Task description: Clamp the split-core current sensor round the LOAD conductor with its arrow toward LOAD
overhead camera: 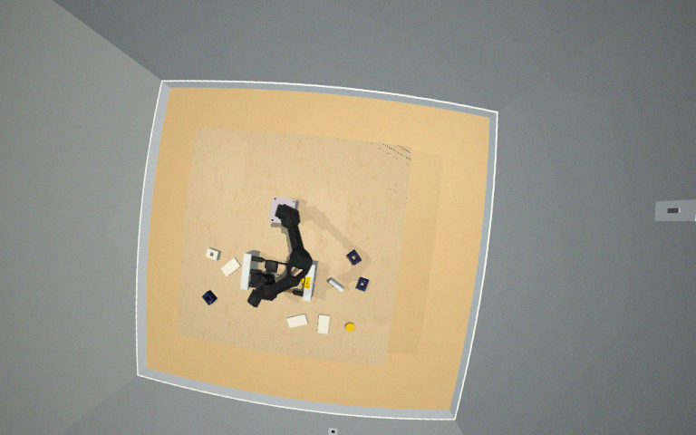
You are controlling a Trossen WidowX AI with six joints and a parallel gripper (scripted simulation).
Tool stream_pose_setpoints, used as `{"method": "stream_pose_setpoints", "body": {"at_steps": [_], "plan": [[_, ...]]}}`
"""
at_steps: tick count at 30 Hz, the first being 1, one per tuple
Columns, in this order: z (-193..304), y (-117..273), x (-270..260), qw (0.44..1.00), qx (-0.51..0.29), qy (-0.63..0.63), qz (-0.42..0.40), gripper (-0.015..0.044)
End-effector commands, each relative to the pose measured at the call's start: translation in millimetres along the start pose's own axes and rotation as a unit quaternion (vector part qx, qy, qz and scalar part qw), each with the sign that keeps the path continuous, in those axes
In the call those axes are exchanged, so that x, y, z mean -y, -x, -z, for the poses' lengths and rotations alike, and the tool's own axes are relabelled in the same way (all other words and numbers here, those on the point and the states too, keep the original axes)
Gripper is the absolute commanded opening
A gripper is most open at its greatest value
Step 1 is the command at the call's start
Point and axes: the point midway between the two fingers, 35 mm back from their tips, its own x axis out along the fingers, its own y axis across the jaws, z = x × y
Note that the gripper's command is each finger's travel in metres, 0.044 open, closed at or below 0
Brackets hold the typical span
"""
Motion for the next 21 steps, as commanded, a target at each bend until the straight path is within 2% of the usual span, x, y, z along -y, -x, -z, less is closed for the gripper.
{"method": "stream_pose_setpoints", "body": {"at_steps": [1,13,21], "plan": [[0.2,-0.1,-0.1,1.0,0.0,0.0,0.0,0.0131],[-1.9,2.1,-0.1,1.0,0.0,0.0,-0.001,0.044],[0.1,0.0,0.2,1.0,0.0,0.0,0.0,0.023]]}}
